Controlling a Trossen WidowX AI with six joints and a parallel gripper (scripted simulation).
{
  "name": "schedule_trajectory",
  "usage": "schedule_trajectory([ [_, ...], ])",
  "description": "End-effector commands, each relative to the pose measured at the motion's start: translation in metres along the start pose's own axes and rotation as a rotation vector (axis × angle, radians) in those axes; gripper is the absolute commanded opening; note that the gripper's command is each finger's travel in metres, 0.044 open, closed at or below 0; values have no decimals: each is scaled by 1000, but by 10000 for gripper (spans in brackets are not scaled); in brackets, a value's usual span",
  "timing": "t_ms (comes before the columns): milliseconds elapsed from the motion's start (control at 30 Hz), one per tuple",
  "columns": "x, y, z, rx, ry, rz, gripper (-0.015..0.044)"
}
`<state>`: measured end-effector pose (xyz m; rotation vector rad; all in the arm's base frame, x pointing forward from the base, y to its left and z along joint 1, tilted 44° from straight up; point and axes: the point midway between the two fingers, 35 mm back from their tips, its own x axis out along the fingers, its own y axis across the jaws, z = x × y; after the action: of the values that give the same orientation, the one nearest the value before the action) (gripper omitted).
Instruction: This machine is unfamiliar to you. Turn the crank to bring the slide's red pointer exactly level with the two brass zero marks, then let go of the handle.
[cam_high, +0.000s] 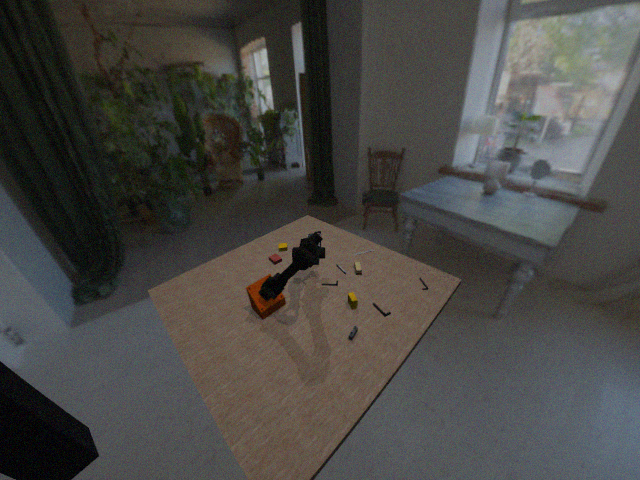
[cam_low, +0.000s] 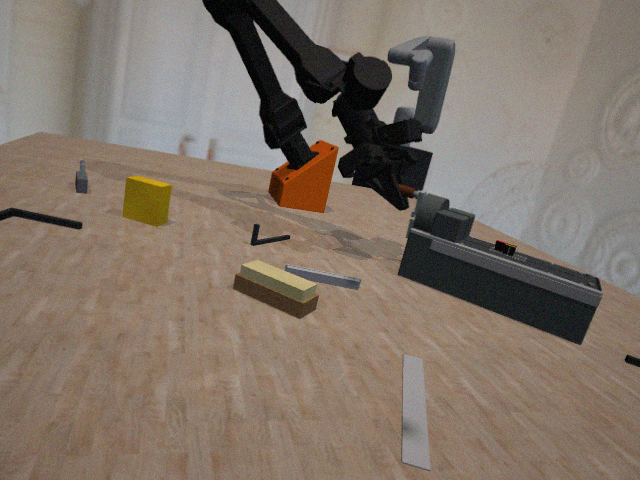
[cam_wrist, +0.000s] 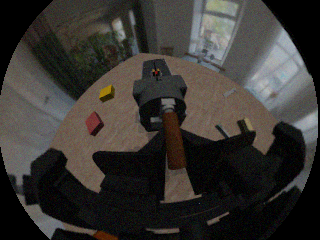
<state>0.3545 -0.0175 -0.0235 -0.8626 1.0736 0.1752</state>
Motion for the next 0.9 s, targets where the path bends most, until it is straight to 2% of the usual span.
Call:
schedule_trajectory([
  [0,-1,9,1,-12,-7,19,0],
  [867,0,13,0,-12,-7,19,0],
])
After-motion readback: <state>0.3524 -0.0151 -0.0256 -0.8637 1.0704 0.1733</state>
